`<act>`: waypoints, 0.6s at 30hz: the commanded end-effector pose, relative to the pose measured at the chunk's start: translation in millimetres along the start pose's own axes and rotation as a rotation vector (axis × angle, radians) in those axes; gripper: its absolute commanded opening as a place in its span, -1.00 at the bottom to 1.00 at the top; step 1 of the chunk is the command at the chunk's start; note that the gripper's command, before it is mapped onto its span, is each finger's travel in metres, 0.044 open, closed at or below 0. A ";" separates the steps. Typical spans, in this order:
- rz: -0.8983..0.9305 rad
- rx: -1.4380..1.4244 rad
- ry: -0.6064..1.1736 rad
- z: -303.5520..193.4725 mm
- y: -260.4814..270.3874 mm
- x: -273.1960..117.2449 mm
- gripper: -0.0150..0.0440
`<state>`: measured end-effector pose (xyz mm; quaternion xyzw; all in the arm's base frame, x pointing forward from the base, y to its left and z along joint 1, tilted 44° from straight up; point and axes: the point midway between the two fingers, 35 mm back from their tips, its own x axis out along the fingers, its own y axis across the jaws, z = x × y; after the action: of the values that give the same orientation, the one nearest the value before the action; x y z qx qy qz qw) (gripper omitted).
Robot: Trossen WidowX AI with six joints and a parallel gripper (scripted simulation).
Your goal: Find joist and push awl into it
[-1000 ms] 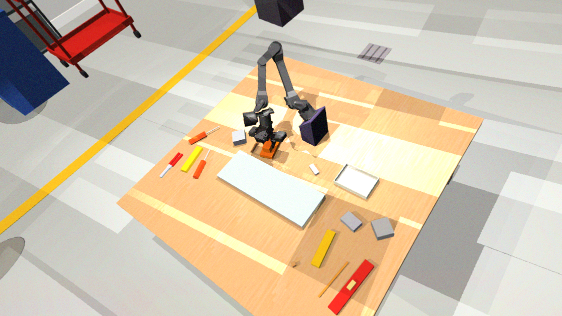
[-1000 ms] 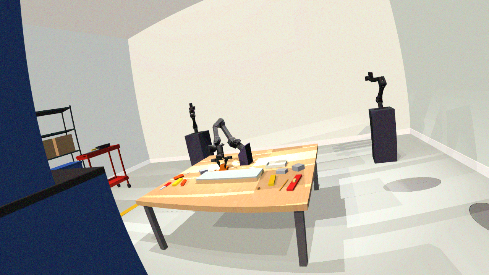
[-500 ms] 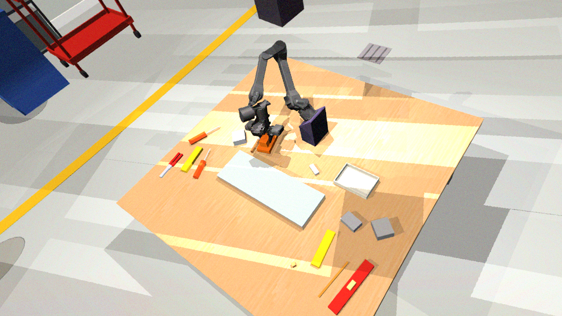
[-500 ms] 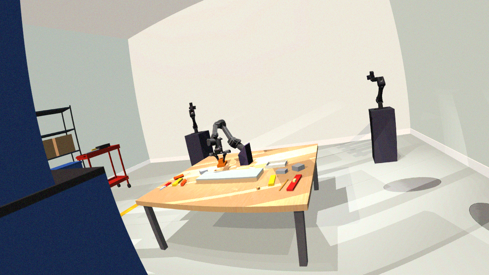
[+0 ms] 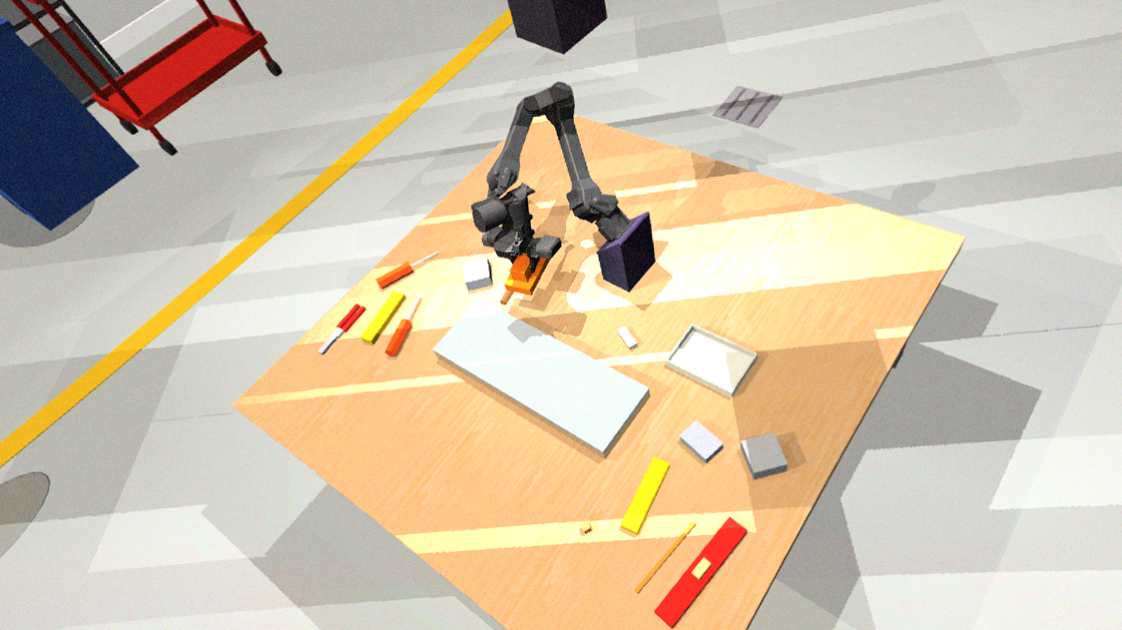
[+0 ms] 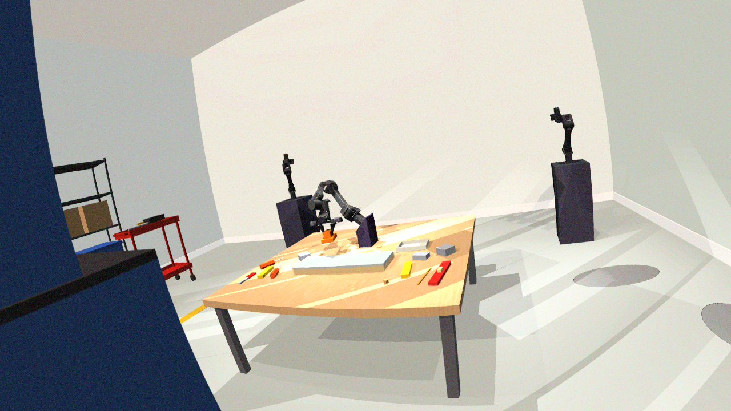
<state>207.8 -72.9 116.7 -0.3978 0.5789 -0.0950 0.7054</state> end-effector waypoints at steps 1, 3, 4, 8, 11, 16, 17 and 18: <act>-0.009 0.022 -0.004 11.1 -9.3 -2.8 -0.49; -0.013 0.035 -0.004 18.8 -15.2 -3.4 -0.49; -0.015 0.041 -0.004 22.7 -18.1 -3.6 -0.49; -0.022 0.065 -0.005 38.4 -29.4 -3.8 -0.49; -0.027 0.084 -0.005 50.3 -37.6 -3.1 -0.49; -0.036 0.115 -0.006 70.5 -50.7 -0.8 -0.49; -0.038 0.121 -0.006 74.5 -53.2 -0.1 -0.49; -0.040 0.127 -0.007 78.6 -55.6 0.7 -0.49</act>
<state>284.2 -74.1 150.0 -0.3696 0.5663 -0.1350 0.7243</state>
